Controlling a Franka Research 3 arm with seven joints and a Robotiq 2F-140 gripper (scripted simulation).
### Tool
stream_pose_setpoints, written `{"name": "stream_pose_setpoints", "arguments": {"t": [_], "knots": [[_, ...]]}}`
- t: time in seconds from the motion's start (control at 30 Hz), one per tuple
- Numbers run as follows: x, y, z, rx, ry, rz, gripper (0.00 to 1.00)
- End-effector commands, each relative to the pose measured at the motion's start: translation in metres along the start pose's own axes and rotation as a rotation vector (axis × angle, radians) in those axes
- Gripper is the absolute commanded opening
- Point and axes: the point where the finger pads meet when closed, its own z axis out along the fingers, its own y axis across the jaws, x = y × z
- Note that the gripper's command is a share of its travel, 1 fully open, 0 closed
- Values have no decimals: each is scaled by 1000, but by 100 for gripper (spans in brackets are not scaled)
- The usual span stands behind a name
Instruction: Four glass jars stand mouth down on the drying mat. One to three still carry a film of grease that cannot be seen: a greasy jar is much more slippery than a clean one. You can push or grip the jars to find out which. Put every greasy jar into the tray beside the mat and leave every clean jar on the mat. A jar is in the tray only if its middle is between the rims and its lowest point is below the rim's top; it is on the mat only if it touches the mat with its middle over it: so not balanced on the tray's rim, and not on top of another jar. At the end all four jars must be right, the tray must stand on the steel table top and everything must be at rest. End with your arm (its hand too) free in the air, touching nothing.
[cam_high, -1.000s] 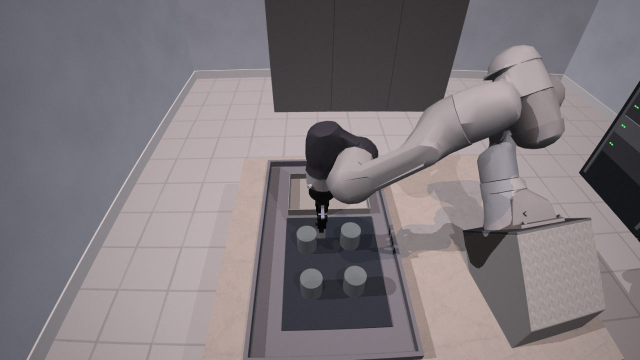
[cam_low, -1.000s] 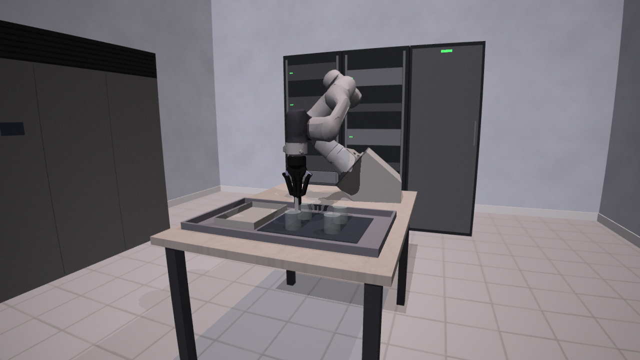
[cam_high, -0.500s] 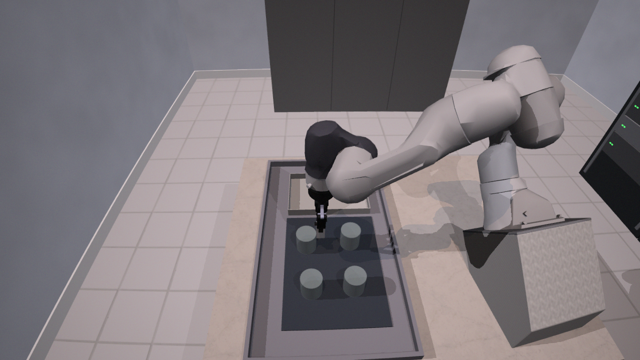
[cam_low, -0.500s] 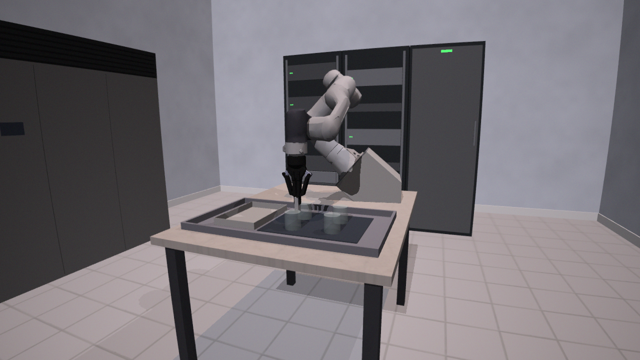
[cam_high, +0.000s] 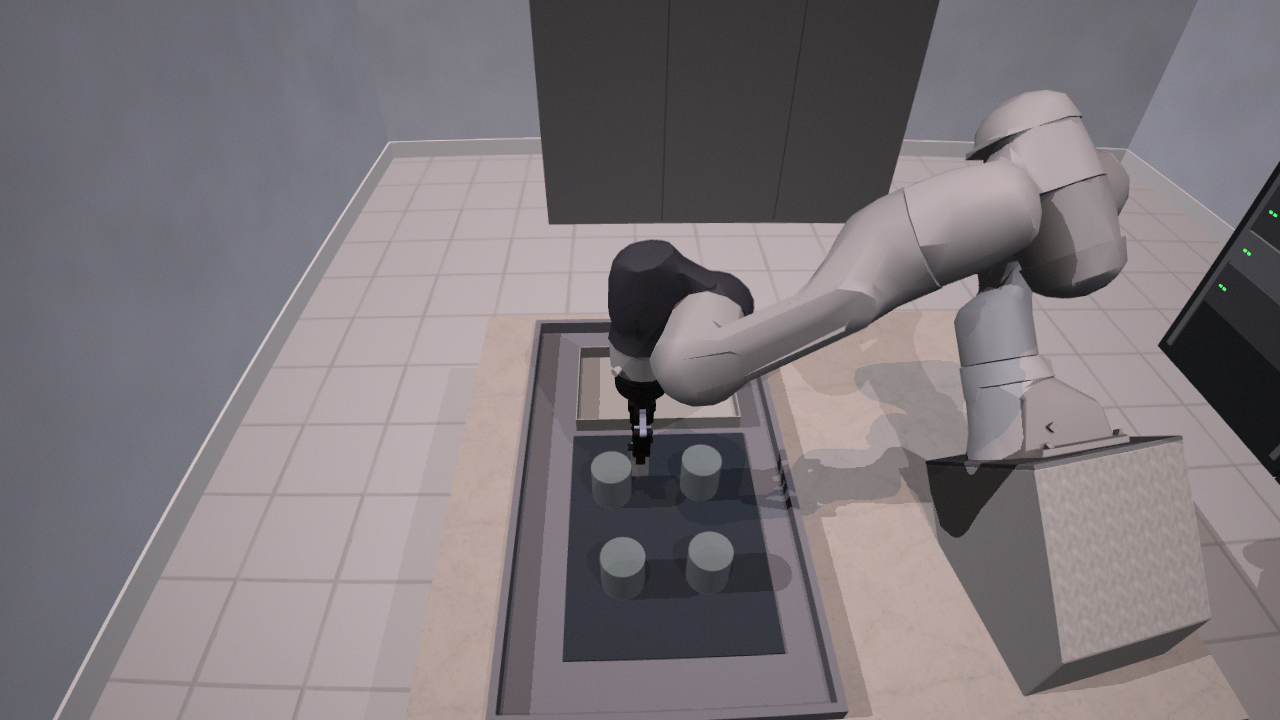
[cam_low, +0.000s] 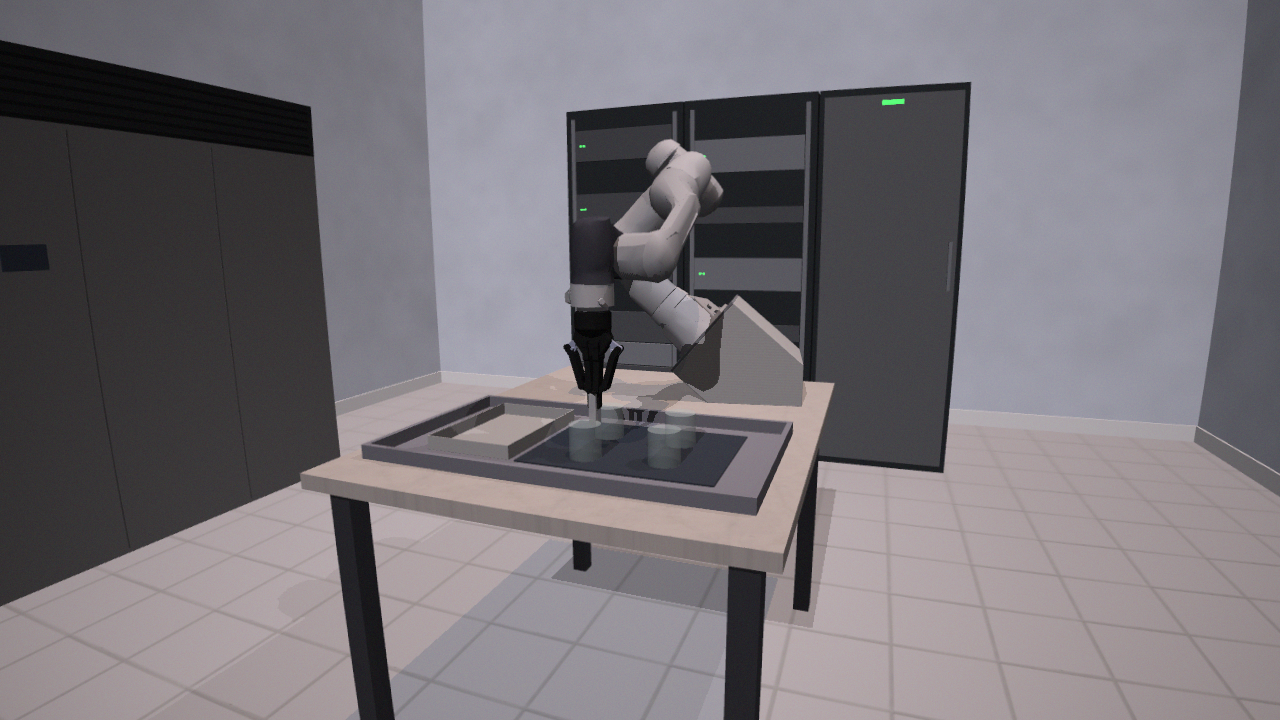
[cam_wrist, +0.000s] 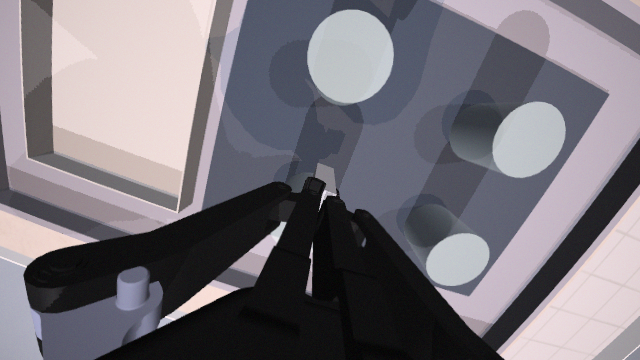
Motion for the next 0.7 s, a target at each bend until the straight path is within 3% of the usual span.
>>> {"name": "stream_pose_setpoints", "arguments": {"t": [0.0, 0.67], "knots": [[0, -2, 0, 4, 4, 3, 0], [-2, -2, -2, 4, 4, 3, 0]]}}
